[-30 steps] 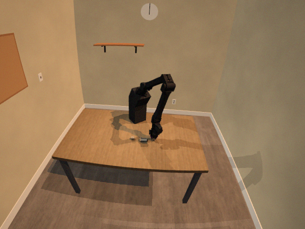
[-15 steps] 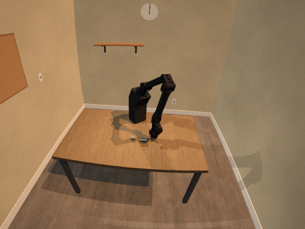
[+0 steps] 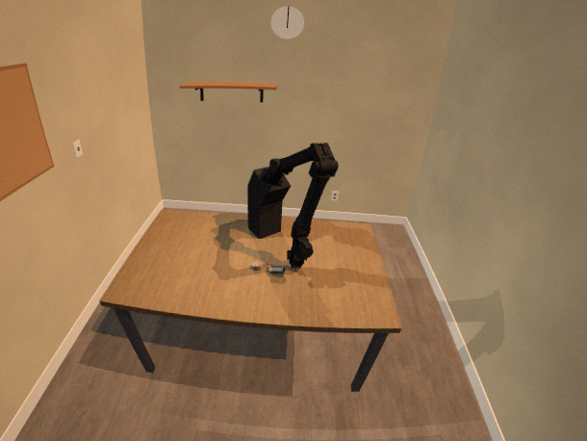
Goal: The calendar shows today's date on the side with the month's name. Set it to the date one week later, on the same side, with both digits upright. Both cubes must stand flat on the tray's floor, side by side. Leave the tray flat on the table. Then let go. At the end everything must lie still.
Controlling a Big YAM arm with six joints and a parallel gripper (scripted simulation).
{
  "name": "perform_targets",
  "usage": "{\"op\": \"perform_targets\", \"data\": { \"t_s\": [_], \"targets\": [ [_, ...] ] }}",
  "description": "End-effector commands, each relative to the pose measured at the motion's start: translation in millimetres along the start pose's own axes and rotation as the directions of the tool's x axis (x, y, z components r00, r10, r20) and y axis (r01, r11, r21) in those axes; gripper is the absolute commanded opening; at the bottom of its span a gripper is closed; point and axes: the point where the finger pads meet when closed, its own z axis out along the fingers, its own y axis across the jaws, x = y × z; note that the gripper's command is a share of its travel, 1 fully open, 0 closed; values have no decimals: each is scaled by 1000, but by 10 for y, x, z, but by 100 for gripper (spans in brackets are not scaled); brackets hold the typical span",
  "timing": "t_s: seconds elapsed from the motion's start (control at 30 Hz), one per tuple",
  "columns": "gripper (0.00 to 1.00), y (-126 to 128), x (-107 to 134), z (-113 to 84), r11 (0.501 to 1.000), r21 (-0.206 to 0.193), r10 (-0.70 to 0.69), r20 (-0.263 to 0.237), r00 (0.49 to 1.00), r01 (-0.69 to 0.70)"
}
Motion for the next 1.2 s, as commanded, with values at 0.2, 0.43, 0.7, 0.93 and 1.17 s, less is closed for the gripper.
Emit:
{"op": "perform_targets", "data": {
  "t_s": [0.2, 0.43, 0.7, 0.93, 1.17],
  "targets": [
    [26, 68, -54, 24, 1000, -10, -1, 17, 1000, 1],
    [26, 68, -54, 25, 1000, -10, -1, 17, 1000, 1],
    [26, 68, -54, 25, 1000, -10, -1, 17, 1000, 1],
    [26, 68, -54, 25, 1000, -10, -1, 17, 1000, 1],
    [26, 68, -54, 25, 1000, -10, -1, 17, 1000, 1]
  ]
}}
